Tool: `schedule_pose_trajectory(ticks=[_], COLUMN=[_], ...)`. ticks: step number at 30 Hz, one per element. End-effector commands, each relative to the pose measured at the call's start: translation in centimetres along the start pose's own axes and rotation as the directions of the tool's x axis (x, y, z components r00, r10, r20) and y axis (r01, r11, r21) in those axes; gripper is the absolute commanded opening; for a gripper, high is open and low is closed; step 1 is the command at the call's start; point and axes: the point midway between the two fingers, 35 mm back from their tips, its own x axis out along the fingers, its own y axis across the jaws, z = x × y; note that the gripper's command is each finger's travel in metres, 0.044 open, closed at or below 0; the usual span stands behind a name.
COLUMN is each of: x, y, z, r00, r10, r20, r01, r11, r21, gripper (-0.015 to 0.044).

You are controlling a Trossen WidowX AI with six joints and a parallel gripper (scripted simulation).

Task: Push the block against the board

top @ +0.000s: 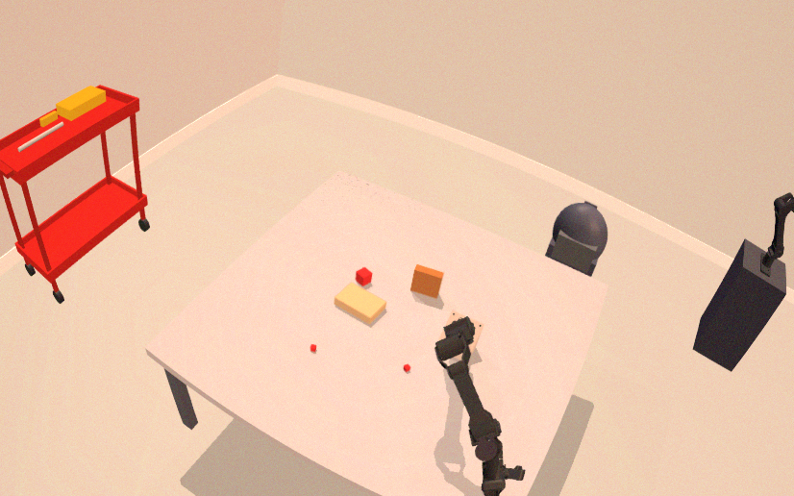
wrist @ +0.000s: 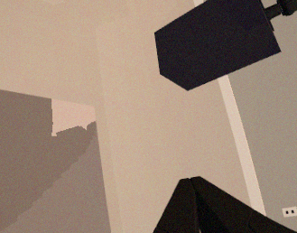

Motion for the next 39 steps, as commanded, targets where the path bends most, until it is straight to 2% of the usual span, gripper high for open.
schedule_pose_trajectory(ticks=[1, 20, 39], x=[-0.1, -0.7, -4.1], y=[-0.4, 0.1, 0.0], z=[-2.5, -14.0, -25.1], r00=[0.999, 0.972, 0.901], r10=[0.0, 0.041, 0.075], r20=[-0.038, -0.231, -0.427], r01=[0.001, -0.004, 0.055], r11=[0.999, 0.987, 0.957], r21=[0.032, 0.16, 0.286], gripper=[0.0, 0.0, 0.0])
